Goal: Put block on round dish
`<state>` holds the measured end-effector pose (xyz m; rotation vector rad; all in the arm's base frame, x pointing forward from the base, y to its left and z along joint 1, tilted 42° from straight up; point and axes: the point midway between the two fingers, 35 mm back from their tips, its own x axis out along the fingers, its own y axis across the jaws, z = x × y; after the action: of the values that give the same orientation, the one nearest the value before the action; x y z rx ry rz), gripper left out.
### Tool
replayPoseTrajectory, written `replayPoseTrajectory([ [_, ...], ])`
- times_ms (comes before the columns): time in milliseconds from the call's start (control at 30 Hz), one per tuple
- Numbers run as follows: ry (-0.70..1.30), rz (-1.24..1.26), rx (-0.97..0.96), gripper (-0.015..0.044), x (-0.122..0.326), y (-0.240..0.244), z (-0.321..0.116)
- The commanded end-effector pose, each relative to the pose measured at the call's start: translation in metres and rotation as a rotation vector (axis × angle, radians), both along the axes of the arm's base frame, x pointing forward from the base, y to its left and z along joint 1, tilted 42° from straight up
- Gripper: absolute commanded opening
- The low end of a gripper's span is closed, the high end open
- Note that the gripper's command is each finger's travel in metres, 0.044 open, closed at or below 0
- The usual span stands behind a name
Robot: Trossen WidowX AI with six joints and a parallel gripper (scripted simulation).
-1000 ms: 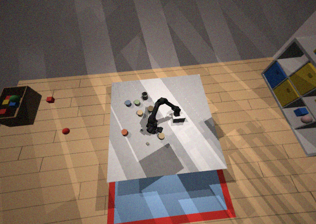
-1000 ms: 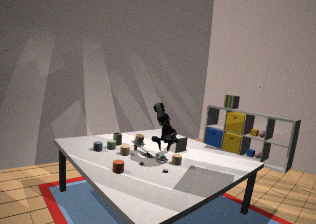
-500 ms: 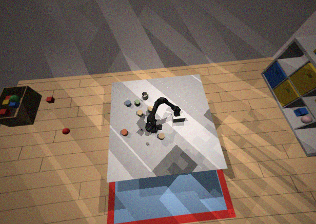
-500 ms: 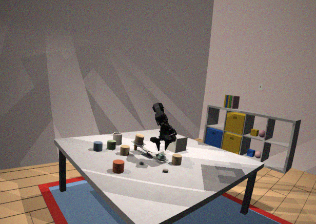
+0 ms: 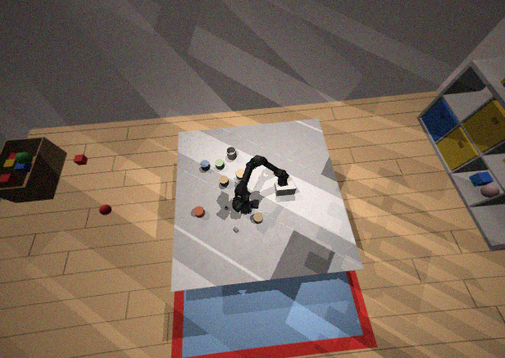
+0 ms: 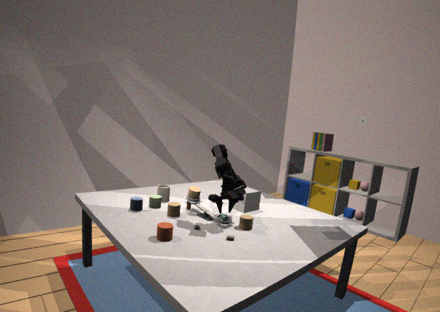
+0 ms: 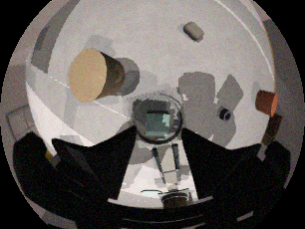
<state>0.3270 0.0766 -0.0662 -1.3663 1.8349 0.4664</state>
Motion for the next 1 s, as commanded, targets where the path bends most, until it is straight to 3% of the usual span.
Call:
replayPoseTrajectory([
  [0,0.007,0.003,-0.007,0.026,-0.002,-0.007,-0.006],
  [567,0.007,0.003,-0.009,0.026,-0.006,-0.023,-0.025],
  [700,0.007,0.003,-0.009,0.0155,-0.006,-0.023,-0.025],
  [967,0.007,0.003,-0.009,0.0102,-0.006,-0.023,-0.025],
])
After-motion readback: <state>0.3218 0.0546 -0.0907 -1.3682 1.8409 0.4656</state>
